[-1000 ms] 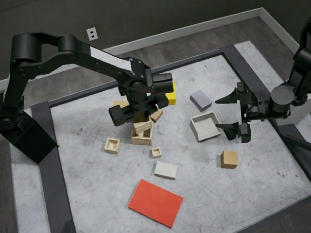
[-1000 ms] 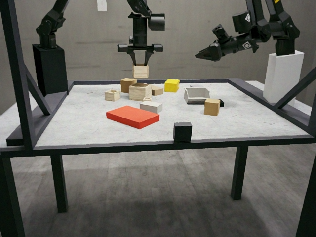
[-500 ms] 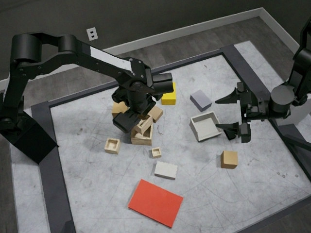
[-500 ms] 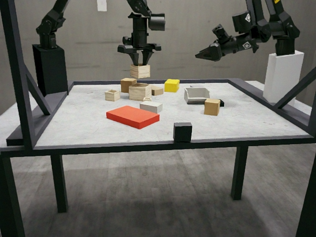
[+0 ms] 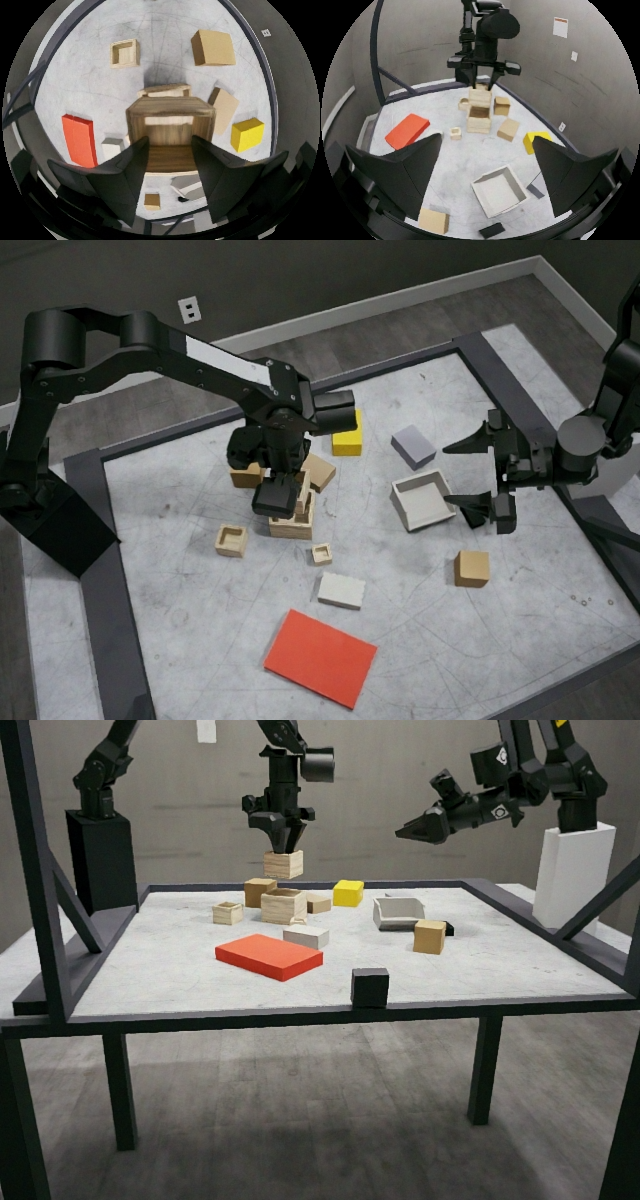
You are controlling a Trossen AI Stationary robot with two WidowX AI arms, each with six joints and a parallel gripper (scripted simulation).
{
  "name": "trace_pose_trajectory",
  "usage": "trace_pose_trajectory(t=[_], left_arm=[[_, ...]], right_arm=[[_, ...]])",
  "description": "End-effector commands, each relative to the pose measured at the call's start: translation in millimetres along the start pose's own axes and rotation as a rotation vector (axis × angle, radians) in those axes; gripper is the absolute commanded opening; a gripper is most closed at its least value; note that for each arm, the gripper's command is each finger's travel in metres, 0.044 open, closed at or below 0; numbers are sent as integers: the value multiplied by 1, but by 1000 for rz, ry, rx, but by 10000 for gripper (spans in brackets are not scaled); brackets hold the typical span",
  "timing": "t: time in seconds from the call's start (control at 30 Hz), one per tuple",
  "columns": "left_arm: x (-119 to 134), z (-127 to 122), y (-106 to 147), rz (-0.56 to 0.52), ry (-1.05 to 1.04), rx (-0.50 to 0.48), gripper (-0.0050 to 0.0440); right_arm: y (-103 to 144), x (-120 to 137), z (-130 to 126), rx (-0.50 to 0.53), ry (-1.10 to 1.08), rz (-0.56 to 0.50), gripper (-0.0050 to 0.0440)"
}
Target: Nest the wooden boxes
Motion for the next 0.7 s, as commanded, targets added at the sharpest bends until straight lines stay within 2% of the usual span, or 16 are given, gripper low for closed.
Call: trace_pose_trajectory(t=[0.0, 0.17, 0.67], left_arm=[[7, -1, 9, 28, 63, 6, 257], [6, 0, 10, 29, 102, 6, 257], [2, 1, -16, 8, 107, 0, 257]], right_arm=[[0, -2, 0, 2, -3, -7, 400], [0, -2, 0, 2, -3, -7, 400], [0, -2, 0, 2, -3, -7, 400]])
Point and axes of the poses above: on each arm, the point midway between the two fingers, 35 mm back from their tips, its own y axis back along the fingers, its own z axis across the jaws, x = y × z, the point moved 3 cm from there along y, back along the fingers, and after that the axes turned 3 degrees about y, right-handed, at the moved point
